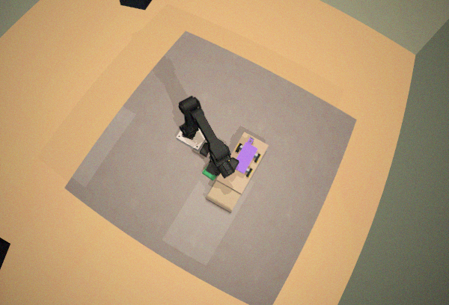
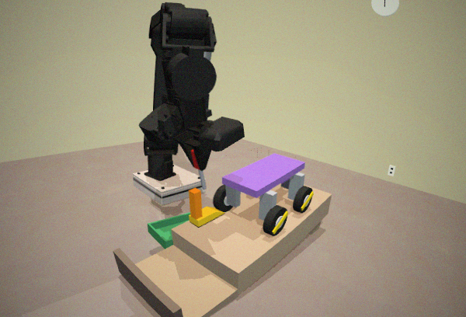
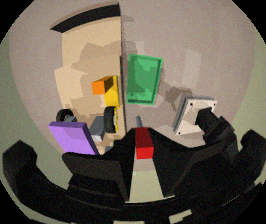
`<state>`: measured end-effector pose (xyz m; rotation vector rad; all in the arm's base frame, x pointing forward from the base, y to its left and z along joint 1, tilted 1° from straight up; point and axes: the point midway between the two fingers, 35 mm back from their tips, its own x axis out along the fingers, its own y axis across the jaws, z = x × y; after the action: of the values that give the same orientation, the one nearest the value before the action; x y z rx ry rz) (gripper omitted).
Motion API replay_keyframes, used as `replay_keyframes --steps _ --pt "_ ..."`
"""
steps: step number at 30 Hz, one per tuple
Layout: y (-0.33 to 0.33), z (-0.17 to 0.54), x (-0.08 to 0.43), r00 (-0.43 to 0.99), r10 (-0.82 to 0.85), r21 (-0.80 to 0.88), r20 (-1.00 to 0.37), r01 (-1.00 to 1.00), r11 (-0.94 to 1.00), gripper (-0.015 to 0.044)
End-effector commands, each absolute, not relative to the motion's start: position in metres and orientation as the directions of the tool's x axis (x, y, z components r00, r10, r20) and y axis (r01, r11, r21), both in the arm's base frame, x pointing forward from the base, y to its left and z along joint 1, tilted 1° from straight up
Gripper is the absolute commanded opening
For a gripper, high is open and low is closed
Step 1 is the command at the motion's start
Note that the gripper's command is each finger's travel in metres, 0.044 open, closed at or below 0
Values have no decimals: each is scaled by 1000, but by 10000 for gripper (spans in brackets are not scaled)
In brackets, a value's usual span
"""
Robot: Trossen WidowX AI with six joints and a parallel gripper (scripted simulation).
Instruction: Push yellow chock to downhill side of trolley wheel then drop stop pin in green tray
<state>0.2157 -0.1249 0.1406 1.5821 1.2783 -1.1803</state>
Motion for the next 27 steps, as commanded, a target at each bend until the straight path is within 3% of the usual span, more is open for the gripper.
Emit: replay_keyframes --steps 1,9,27 --pt "-140 139 211 65 263 12 -963 980 -198 0" --pt "-149 138 209 65 259 8 -964 976 -217 0" --pt "-146 138 208 88 155 -45 -984 720 -692 0"
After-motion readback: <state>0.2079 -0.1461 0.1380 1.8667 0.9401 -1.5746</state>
